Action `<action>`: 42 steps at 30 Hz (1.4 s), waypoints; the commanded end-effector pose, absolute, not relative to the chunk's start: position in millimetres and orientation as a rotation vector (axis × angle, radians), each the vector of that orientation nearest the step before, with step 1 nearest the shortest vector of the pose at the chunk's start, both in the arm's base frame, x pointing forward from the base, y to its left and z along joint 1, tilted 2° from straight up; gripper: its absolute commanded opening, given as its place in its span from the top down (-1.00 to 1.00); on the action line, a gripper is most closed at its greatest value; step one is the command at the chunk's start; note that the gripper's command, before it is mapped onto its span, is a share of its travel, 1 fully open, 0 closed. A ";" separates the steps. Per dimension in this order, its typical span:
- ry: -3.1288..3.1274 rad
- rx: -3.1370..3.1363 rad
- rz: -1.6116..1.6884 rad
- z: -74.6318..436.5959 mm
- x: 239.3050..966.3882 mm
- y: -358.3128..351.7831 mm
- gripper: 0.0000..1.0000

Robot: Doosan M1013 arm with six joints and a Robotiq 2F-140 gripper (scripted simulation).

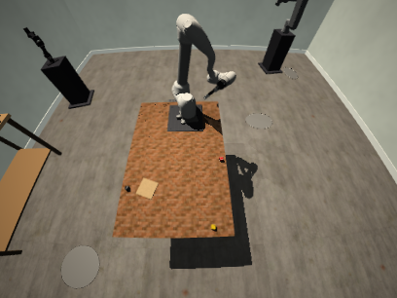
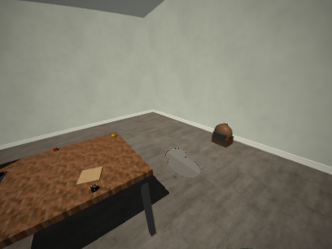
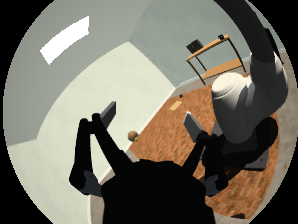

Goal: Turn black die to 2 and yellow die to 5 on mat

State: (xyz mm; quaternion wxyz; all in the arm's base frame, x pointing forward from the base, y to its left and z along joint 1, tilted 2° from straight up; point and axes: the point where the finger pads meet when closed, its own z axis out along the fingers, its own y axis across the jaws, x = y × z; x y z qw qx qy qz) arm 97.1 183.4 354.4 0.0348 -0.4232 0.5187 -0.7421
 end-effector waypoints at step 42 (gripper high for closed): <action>3.269 -0.751 -1.523 212.7 352.3 199.8 -1.00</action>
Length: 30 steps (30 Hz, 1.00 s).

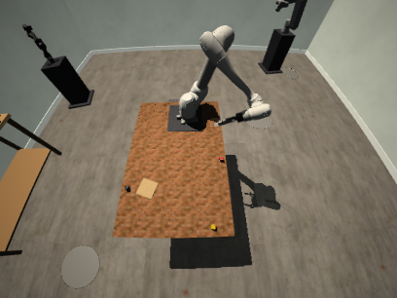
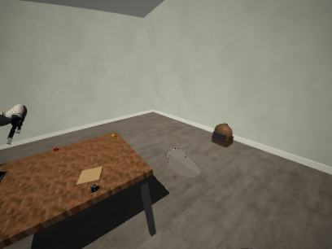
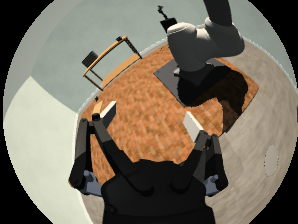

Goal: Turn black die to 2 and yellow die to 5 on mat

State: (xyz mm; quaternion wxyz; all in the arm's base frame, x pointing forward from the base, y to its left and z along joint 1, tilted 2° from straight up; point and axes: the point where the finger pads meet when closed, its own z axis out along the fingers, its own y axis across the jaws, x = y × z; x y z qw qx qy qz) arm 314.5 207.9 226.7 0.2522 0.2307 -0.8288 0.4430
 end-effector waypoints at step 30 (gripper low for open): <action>-2.637 -0.198 0.410 159.6 597.8 7.3 -1.00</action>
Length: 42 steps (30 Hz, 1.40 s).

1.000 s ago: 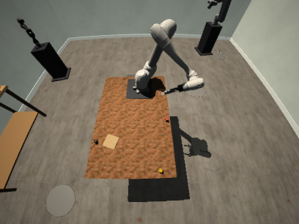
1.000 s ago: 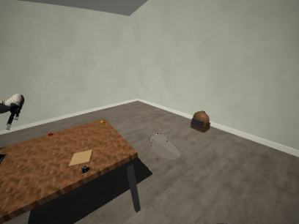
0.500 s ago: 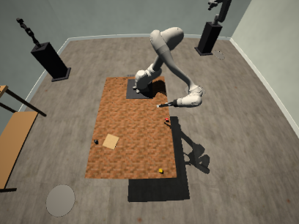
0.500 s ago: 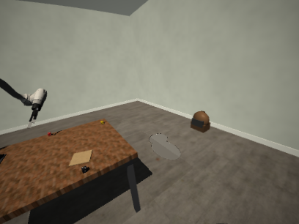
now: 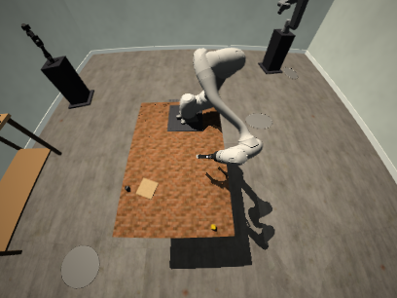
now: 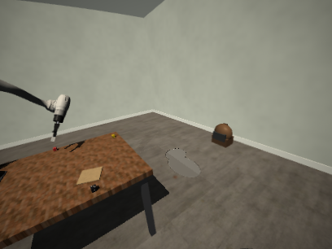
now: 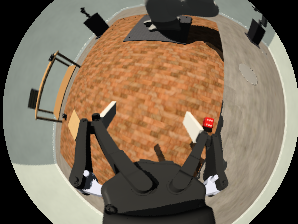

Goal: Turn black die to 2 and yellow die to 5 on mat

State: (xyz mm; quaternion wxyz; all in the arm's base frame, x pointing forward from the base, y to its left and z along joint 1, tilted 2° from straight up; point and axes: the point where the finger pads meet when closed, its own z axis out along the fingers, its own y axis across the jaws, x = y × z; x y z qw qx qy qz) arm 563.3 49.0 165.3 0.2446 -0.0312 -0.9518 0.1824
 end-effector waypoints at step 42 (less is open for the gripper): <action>-2.819 -1.169 0.014 163.3 688.3 -460.6 -1.00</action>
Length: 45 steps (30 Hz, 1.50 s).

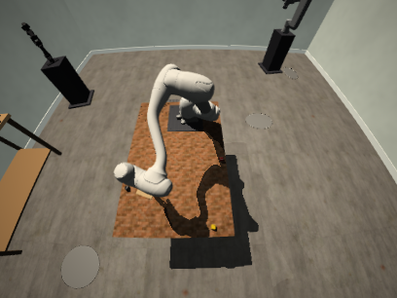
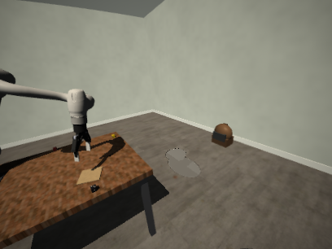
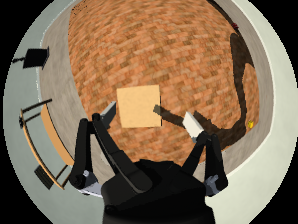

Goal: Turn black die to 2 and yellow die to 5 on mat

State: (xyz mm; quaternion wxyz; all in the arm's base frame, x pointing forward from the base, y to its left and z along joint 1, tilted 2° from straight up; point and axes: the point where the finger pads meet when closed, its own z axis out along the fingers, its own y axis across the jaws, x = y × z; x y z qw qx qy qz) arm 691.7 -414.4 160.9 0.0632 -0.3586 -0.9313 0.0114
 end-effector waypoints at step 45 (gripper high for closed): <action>-2.816 -1.469 -0.015 158.9 645.9 -614.9 -1.00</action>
